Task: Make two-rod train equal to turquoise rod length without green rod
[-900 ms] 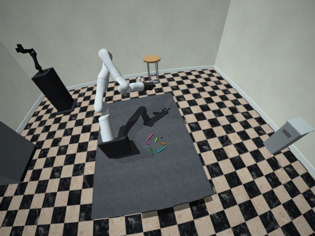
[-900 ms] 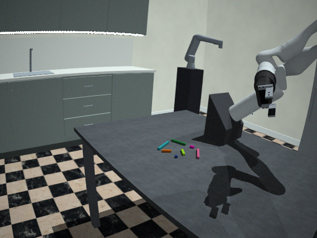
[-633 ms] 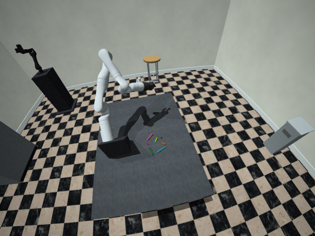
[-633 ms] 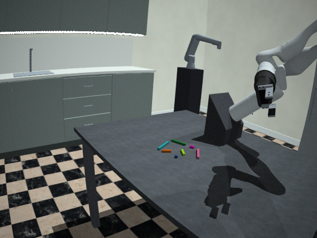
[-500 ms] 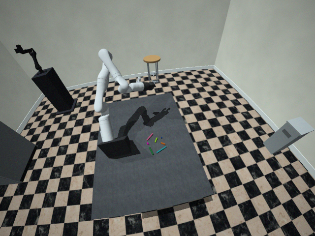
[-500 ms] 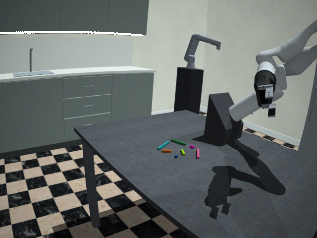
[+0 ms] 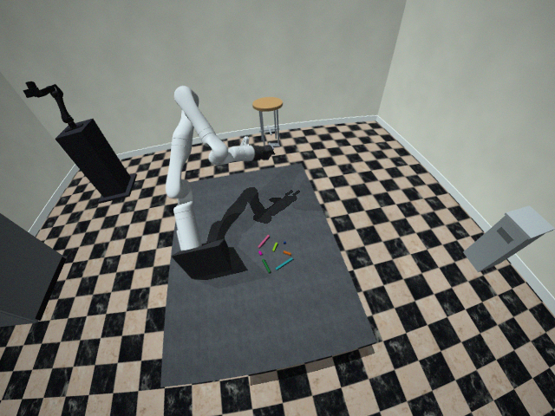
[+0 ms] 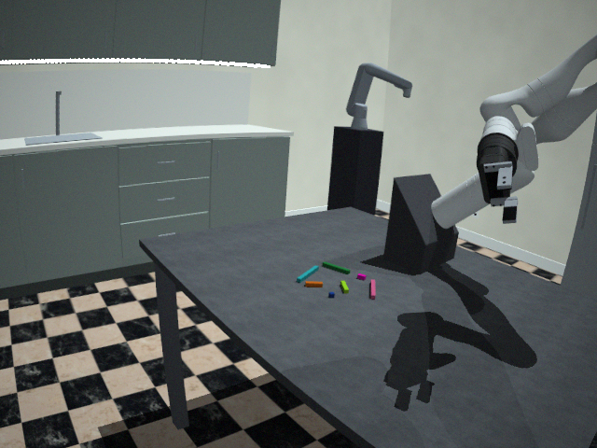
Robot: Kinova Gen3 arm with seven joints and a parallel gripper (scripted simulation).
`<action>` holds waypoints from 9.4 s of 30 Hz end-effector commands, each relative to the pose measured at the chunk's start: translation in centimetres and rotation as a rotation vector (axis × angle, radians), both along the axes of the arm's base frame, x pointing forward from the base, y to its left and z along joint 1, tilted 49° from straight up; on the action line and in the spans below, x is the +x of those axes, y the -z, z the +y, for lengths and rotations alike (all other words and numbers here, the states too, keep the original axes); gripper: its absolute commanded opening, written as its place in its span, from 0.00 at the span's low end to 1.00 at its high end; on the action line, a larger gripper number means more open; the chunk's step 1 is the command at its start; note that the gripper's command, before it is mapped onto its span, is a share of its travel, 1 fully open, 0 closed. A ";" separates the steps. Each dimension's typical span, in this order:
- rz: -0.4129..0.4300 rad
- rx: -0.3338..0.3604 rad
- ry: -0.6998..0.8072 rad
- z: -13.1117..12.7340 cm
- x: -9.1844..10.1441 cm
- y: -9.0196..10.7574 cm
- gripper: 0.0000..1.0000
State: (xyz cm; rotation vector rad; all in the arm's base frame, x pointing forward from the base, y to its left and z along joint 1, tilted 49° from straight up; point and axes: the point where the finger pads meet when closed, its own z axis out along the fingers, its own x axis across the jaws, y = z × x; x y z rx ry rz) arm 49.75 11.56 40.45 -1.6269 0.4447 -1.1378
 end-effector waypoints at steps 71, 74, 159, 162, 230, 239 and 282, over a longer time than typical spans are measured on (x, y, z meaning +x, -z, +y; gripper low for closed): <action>0.796 -0.396 -0.785 -9.6 -17.9 48.4 1.00; 0.796 -0.396 -0.785 -9.6 -17.9 48.4 1.00; 0.798 -0.395 -0.784 -9.6 -17.9 48.4 1.00; 0.802 -0.392 -0.782 -9.6 -17.9 48.4 1.00; 1.871 0.498 0.041 -9.6 -14.1 48.5 1.00; 1.895 0.526 0.070 -9.6 -14.0 48.6 1.00; 1.896 0.527 0.070 -9.6 -14.0 48.6 1.00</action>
